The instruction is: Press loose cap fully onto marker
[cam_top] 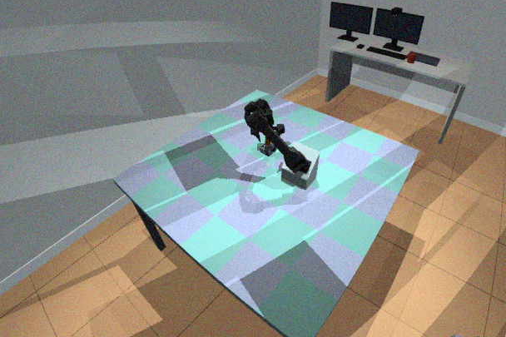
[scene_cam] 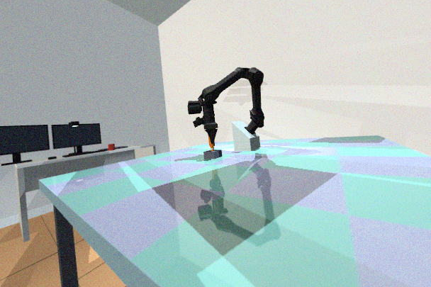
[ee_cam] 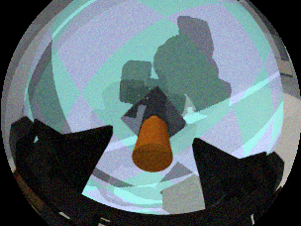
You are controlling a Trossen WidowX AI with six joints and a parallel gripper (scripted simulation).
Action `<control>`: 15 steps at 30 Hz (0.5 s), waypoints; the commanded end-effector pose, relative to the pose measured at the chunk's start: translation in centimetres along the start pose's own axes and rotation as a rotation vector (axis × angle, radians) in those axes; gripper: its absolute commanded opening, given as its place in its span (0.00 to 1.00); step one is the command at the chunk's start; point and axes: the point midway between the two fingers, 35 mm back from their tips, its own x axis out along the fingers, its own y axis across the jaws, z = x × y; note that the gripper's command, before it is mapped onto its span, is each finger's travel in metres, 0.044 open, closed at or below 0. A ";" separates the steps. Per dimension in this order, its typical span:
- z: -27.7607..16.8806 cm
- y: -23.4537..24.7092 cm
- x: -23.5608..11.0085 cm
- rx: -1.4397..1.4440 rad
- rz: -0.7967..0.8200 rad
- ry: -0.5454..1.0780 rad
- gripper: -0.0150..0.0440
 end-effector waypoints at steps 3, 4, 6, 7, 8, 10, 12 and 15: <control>0.3 0.0 -4.4 -0.012 0.005 -0.012 1.00; 0.2 0.0 -5.5 -0.009 0.003 -0.010 1.00; 0.1 0.0 -6.9 -0.004 -0.001 -0.007 1.00; 0.1 -0.1 -7.3 -0.002 -0.002 -0.006 1.00; 0.1 -0.1 -7.4 -0.002 -0.003 -0.005 1.00; 0.1 -0.1 -7.4 -0.002 -0.003 -0.005 1.00; 0.1 -0.1 -7.3 -0.062 -0.002 -0.005 0.91; 0.1 -0.1 -7.0 -0.328 -0.002 -0.005 0.78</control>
